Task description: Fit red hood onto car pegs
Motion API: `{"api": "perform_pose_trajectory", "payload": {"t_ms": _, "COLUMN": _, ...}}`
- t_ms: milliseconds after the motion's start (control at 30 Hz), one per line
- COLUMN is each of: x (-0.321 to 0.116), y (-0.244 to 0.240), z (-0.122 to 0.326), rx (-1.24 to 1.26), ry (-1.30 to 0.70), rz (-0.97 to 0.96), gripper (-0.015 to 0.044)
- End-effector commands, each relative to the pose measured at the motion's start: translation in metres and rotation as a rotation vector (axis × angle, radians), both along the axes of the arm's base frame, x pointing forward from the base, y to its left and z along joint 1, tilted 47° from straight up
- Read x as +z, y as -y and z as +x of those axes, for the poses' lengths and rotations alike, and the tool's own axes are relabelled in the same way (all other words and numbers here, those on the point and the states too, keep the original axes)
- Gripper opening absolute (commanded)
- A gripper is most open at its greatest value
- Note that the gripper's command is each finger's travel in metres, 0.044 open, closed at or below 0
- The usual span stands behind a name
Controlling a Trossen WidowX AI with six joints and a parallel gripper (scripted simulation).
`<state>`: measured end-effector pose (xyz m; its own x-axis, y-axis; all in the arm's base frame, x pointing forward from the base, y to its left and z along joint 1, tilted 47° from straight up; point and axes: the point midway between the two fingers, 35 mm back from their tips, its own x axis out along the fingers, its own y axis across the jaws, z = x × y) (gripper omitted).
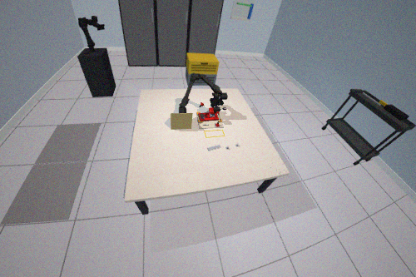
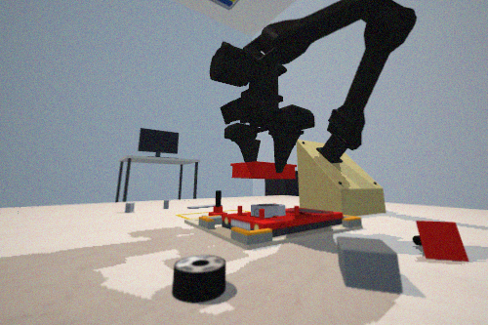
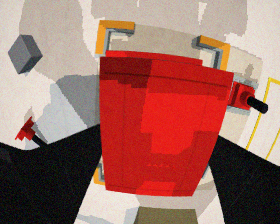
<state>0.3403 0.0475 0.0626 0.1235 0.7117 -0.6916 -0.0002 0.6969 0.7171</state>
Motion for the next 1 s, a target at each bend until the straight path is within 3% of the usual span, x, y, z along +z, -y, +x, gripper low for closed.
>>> {"api": "perform_pose_trajectory", "payload": {"t_ms": 0, "x": -0.011, "y": -0.013, "z": 0.0, "rx": 0.002, "ry": -0.009, "rz": 0.006, "gripper": 0.0}}
{"api": "perform_pose_trajectory", "payload": {"t_ms": 967, "x": -0.023, "y": -0.031, "z": 0.001, "rx": 0.002, "ry": -0.009, "rz": 0.008, "gripper": 0.0}}
